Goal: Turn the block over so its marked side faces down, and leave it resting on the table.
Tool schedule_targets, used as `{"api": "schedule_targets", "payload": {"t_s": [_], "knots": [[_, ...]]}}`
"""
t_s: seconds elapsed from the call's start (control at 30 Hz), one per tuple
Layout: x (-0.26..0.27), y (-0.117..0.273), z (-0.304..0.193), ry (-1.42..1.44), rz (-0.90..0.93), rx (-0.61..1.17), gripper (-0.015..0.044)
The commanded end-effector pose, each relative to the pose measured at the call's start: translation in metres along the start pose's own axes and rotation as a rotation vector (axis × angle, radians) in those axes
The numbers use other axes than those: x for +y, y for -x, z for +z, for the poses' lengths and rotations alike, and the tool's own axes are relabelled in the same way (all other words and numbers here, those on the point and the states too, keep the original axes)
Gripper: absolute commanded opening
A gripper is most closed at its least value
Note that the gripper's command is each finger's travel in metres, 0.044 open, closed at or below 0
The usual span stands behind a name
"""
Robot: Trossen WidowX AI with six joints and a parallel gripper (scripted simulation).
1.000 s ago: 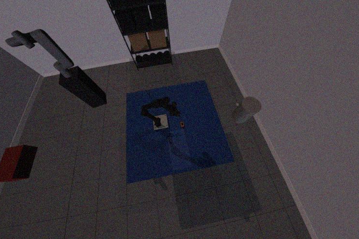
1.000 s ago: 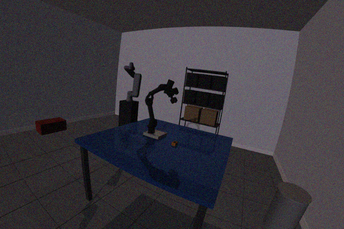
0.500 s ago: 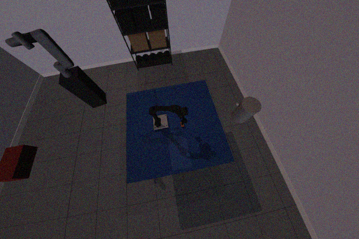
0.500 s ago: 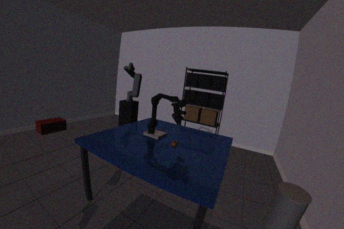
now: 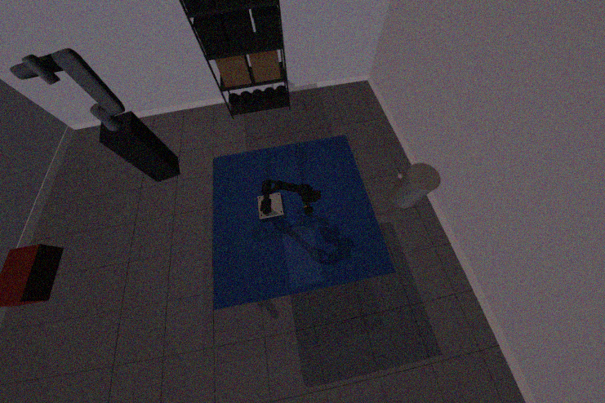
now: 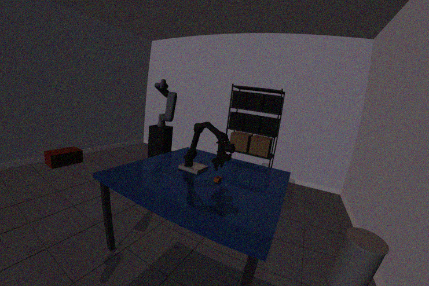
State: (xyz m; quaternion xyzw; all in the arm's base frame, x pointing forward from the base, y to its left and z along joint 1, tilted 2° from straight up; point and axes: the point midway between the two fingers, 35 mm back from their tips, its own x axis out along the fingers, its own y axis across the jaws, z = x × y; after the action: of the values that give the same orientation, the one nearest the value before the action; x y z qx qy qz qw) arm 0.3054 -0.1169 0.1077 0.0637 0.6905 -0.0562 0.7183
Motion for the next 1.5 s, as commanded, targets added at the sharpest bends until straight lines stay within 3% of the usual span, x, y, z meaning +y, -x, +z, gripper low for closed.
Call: {"api": "schedule_targets", "payload": {"t_s": [0.0,0.1,1.23,1.47], "knots": [[0.000,-0.014,0.001,-0.013,0.012,0.011,0.0440],[0.000,-0.038,0.001,-0.013,0.012,0.011,0.0440],[-0.001,-0.085,0.001,-0.013,0.012,0.011,0.0440],[-0.001,-0.085,0.001,-0.013,0.012,0.011,0.0276]]}}
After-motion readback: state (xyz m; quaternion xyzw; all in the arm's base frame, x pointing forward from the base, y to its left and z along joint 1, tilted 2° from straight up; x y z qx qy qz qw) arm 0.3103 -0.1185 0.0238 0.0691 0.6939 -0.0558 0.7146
